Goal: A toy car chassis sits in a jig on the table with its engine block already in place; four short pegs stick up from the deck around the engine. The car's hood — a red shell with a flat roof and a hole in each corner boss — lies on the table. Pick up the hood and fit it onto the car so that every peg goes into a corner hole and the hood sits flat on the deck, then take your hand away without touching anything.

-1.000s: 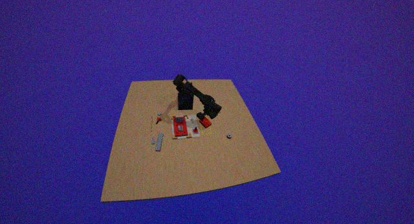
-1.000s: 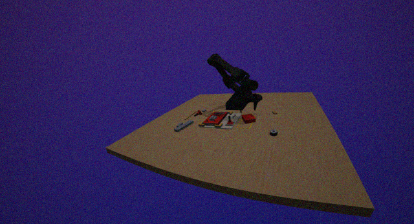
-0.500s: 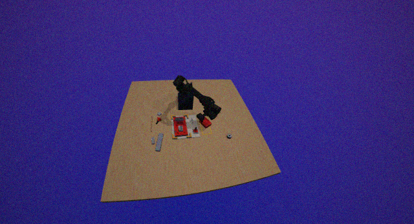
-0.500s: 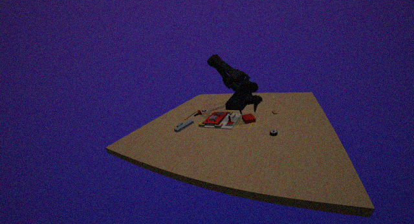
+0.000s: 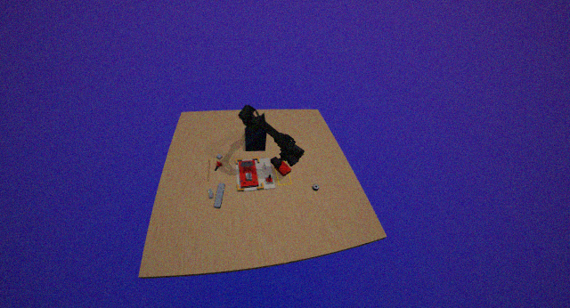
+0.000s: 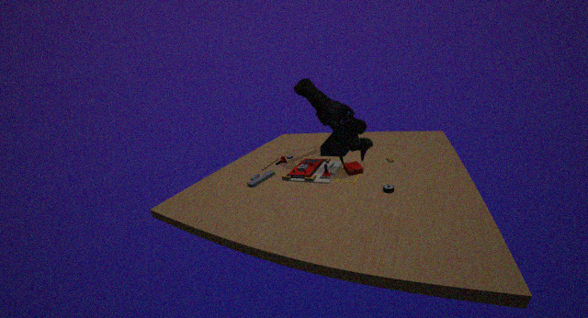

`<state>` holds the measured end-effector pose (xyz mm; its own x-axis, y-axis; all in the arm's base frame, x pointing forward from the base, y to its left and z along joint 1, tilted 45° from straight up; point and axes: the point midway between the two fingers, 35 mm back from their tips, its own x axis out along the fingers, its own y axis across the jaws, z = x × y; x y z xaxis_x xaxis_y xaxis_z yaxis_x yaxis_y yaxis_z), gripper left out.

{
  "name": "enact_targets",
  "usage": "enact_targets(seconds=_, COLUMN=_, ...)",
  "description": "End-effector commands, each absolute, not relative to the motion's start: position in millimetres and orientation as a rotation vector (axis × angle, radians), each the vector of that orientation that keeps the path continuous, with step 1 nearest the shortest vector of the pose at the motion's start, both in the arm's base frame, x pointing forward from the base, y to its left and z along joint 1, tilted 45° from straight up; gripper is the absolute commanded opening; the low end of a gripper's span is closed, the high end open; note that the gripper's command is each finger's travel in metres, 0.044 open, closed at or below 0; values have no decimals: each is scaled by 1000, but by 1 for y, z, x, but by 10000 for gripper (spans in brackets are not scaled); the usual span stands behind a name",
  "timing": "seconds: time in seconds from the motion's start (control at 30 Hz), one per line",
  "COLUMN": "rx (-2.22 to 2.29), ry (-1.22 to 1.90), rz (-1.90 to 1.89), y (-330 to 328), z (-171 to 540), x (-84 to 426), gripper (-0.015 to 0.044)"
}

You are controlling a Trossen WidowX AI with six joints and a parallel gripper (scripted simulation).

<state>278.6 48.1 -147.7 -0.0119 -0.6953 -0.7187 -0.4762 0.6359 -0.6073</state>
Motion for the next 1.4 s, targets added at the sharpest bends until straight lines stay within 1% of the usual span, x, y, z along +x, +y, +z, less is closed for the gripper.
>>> enact_targets(seconds=0.0, rx=-984, ry=1657, rz=-225, y=45, z=-150, x=278, gripper=440)
enact_targets(seconds=1.37, rx=-985, ry=1657, rz=-227, y=30, z=-166, x=278, gripper=440)
